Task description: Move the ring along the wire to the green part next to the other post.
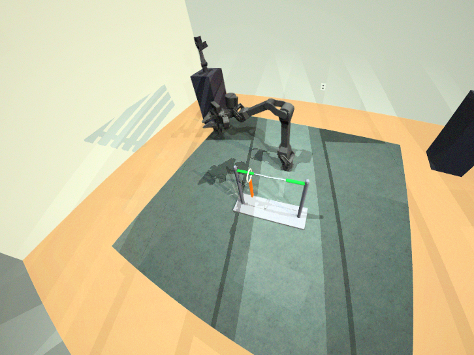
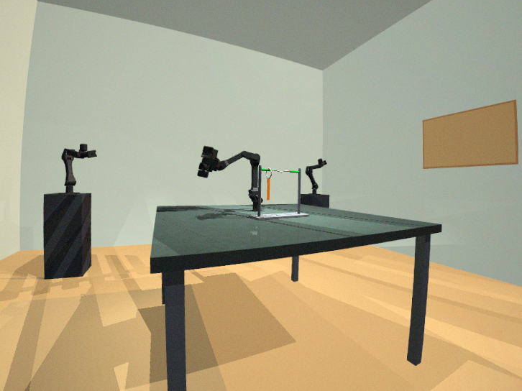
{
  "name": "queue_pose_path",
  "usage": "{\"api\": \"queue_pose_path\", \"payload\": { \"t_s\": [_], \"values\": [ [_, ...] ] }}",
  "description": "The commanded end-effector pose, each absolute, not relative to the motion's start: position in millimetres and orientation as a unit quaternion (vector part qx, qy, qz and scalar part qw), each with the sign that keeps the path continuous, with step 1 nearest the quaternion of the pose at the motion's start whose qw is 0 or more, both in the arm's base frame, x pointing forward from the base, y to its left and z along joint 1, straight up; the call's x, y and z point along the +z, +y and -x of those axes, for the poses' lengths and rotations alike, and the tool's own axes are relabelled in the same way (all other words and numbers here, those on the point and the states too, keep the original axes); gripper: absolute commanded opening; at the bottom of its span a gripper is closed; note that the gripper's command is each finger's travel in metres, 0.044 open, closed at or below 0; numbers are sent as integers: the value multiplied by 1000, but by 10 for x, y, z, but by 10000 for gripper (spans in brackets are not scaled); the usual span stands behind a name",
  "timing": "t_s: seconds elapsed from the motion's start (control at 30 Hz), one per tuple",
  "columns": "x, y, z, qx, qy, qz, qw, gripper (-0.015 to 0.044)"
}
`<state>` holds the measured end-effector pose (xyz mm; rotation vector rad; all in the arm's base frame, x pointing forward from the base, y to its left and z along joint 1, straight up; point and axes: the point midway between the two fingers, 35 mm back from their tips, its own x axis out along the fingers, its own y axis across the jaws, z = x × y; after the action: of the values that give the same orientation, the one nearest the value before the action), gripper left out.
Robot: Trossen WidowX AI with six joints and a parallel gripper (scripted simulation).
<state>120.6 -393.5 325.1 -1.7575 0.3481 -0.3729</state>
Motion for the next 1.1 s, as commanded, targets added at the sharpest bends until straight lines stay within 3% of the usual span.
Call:
{"api": "queue_pose_path", "payload": {
  "t_s": [0.0, 0.53, 1.07],
  "values": [
    [3085, -3667, -1390, -153, 132, 703, 682, 160],
    [2209, -2332, -1938, -73, 77, 390, 915, 160],
    [1123, -1000, -1976, 30, 96, 36, 994, 160]
  ]
}}
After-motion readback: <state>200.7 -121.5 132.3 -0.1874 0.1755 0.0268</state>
